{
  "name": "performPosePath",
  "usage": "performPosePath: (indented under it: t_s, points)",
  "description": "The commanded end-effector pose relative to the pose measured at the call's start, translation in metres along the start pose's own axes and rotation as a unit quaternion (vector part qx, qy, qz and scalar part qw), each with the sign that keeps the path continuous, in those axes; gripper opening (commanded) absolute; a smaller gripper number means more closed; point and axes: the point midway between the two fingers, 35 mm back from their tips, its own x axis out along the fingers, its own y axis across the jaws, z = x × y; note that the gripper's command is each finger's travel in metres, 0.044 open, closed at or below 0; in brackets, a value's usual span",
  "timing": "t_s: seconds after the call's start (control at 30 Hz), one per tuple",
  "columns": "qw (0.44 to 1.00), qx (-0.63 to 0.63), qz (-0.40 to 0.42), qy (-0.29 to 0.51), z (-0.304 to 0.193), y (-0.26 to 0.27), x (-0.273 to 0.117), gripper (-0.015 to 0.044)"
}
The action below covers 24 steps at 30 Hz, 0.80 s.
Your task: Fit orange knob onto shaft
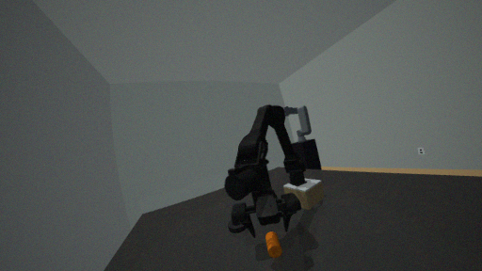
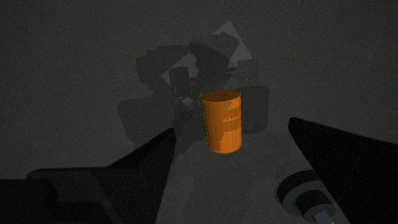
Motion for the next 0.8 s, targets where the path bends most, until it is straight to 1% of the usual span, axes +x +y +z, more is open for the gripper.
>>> performPosePath:
  t_s: [0.0,0.77]
  points:
    - [1.0,-0.004,0.005,0.004,-0.002,0.002,0.013,0.044]
    - [1.0,-0.004,0.005,0.004,-0.002,0.002,0.047,0.044]
